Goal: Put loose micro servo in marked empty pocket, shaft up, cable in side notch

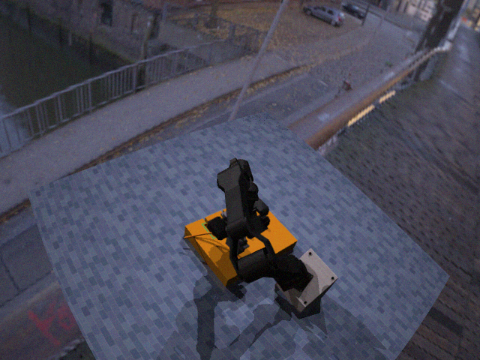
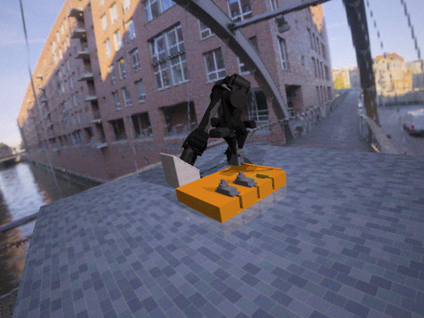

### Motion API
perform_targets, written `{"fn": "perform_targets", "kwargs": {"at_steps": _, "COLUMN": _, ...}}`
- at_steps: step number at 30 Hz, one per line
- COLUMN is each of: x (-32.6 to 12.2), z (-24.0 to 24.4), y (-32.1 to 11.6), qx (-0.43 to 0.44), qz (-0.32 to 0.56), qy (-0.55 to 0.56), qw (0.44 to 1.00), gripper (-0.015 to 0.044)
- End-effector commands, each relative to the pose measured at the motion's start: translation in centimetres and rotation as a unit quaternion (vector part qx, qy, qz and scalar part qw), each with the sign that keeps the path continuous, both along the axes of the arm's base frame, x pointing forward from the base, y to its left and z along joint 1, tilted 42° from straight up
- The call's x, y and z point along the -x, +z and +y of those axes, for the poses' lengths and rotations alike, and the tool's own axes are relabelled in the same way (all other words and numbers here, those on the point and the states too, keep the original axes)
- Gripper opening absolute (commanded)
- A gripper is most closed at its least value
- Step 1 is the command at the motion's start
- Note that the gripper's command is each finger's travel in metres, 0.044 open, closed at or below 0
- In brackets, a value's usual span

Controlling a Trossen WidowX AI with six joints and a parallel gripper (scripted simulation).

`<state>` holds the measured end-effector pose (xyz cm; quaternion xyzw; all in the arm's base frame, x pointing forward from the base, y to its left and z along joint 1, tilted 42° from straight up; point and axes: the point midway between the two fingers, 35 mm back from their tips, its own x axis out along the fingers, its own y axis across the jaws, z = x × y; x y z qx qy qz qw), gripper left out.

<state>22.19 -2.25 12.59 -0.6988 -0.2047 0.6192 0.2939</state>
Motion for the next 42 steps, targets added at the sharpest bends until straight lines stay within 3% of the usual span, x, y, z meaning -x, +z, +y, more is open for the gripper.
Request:
{"fn": "perform_targets", "kwargs": {"at_steps": 1, "x": 0.0, "z": 0.0, "y": 0.1, "qx": -0.005, "qz": 0.016, "qy": -0.019, "qw": 1.0, "gripper": 0.0}}
{"fn": "perform_targets", "kwargs": {"at_steps": 32, "x": -10.5, "z": -2.0, "y": 0.5, "qx": -0.004, "qz": 0.013, "qy": -0.019, "qw": 1.0, "gripper": 0.0}}
{"fn": "perform_targets", "kwargs": {"at_steps": 42, "x": -10.9, "z": -1.5, "y": -0.1, "qx": -0.004, "qz": 0.012, "qy": -0.019, "qw": 1.0, "gripper": 0.0}}
